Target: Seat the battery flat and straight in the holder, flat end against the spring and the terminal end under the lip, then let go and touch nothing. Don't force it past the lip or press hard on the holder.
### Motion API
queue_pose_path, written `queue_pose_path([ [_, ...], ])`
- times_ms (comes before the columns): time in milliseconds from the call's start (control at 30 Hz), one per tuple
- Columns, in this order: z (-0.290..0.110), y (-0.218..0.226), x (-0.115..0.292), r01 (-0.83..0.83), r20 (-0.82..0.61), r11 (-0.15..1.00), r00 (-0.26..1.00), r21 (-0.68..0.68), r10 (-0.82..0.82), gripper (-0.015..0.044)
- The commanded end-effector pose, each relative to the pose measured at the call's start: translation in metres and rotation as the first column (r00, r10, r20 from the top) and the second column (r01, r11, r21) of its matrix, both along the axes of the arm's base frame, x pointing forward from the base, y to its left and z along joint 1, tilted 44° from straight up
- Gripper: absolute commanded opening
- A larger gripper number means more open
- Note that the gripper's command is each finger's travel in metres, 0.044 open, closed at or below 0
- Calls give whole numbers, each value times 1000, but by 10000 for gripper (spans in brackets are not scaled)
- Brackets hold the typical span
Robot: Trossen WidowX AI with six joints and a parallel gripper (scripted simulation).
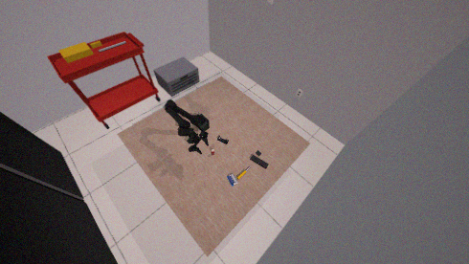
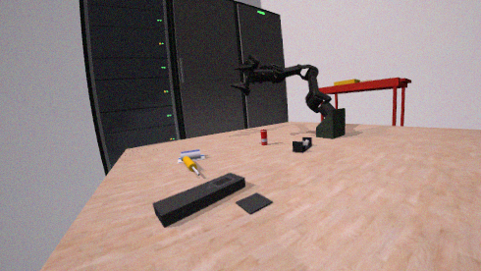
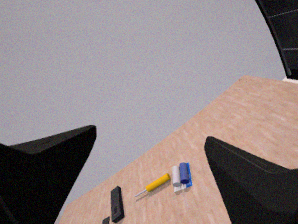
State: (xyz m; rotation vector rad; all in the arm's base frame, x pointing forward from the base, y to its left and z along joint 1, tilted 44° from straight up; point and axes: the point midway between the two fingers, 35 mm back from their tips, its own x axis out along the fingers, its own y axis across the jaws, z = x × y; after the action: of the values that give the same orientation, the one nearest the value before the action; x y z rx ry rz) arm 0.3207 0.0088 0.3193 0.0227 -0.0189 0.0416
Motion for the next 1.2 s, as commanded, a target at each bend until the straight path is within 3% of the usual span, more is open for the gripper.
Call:
queue_pose_path([
  [0,-2,0,2,4,-14,1000,1000,11,-3,374],
  [100,-33,-1,22,86,-212,985,976,148,-53,295],
  [233,-86,-1,42,318,-514,912,845,259,-148,190],
  [333,-122,0,45,509,-685,829,690,229,-234,111],
  [467,-160,1,38,720,-813,690,447,78,-374,6],
  [633,-185,0,25,858,-798,483,165,-174,-580,0],
  [733,-190,1,21,880,-732,386,67,-277,-678,0],
  [1167,-190,1,21,881,-726,380,62,-283,-685,0],
])
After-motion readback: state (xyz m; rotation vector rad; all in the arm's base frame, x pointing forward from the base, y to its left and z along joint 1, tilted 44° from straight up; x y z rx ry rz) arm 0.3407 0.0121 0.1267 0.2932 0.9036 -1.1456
